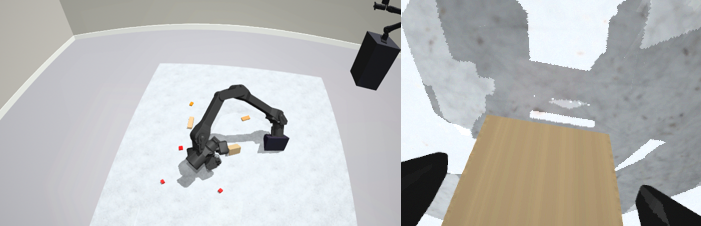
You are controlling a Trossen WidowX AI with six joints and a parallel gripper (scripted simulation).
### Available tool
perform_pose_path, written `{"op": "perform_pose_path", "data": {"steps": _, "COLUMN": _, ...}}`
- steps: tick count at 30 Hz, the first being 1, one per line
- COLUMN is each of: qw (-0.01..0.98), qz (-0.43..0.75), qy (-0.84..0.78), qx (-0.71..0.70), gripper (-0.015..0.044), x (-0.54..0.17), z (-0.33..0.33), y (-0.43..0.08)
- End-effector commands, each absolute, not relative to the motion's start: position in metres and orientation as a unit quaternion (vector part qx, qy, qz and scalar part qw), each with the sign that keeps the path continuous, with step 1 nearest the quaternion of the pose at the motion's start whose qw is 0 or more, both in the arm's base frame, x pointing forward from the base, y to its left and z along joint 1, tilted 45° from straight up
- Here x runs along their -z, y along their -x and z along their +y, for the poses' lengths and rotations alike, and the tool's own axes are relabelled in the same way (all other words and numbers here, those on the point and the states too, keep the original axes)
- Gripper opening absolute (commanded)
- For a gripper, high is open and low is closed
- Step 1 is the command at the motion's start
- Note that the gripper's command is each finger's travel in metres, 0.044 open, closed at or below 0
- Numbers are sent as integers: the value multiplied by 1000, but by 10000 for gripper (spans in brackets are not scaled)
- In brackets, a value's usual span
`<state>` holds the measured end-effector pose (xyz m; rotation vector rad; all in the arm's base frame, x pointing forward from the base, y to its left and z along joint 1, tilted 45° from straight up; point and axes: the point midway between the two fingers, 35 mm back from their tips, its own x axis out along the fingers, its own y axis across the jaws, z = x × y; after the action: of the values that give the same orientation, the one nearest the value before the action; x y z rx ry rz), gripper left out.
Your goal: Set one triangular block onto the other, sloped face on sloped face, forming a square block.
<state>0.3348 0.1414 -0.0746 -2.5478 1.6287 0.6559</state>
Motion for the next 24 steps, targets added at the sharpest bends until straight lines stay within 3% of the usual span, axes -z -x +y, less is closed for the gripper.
{"op": "perform_pose_path", "data": {"steps": 1, "qw": 20, "qz": 526, "qy": 824, "qx": -211, "gripper": 440, "x": 76, "z": 136, "y": -337}}
{"op": "perform_pose_path", "data": {"steps": 7, "qw": 17, "qz": 527, "qy": 823, "qx": -210, "gripper": 440, "x": 78, "z": 129, "y": -338}}
{"op": "perform_pose_path", "data": {"steps": 13, "qw": 17, "qz": 527, "qy": 823, "qx": -210, "gripper": 282, "x": 78, "z": 129, "y": -338}}
{"op": "perform_pose_path", "data": {"steps": 21, "qw": 17, "qz": 527, "qy": 823, "qx": -210, "gripper": 229, "x": 78, "z": 129, "y": -338}}
{"op": "perform_pose_path", "data": {"steps": 24, "qw": 17, "qz": 527, "qy": 823, "qx": -210, "gripper": 150, "x": 78, "z": 129, "y": -338}}
